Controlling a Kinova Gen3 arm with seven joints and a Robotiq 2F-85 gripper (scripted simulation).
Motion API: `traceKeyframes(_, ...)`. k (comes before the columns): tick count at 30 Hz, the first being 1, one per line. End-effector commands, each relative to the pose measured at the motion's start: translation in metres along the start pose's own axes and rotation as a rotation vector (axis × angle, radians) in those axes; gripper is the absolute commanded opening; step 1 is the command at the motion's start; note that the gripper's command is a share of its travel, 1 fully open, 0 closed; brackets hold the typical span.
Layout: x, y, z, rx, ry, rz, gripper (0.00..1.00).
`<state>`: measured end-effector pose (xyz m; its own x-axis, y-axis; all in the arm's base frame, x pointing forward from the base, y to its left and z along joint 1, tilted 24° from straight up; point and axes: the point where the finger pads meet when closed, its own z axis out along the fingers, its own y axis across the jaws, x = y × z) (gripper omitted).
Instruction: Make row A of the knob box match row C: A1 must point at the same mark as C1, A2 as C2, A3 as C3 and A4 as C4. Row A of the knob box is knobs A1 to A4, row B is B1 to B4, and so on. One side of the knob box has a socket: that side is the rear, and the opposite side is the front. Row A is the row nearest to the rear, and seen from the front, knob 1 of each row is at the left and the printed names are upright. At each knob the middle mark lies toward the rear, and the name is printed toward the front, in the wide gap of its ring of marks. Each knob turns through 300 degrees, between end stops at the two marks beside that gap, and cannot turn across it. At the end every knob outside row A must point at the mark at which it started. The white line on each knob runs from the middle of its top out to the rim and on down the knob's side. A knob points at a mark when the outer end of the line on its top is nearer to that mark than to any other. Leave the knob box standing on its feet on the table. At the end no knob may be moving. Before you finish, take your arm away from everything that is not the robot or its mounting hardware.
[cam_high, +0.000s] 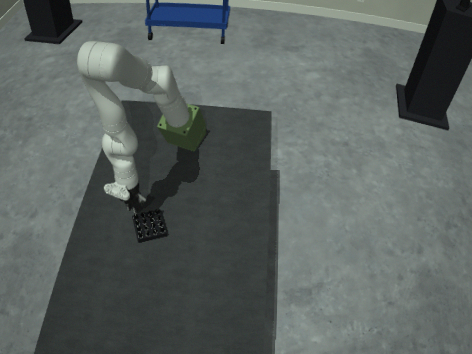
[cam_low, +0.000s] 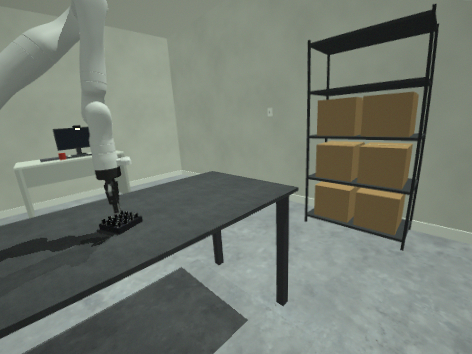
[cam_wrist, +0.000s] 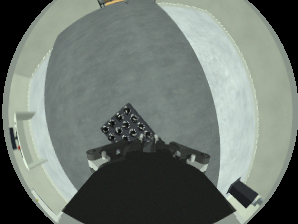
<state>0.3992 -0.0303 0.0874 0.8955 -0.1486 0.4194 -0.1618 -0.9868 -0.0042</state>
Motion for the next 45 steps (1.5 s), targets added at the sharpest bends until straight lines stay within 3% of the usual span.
traceKeyframes(1,-0.001,0.003,-0.003,0.0,-0.005,0.156,0.19)
traceKeyframes(8,-0.002,0.003,-0.007,0.001,-0.009,0.499,0.19)
traceKeyframes(10,-0.002,0.003,-0.007,0.001,-0.009,0.499,0.19)
traceKeyframes(16,-0.004,0.001,-0.011,0.003,-0.016,0.813,0.19)
traceKeyframes(22,-0.004,0.0,-0.013,0.007,-0.02,0.992,0.19)
traceKeyframes(45,-0.005,0.0,-0.014,0.004,-0.022,1.048,0.19)
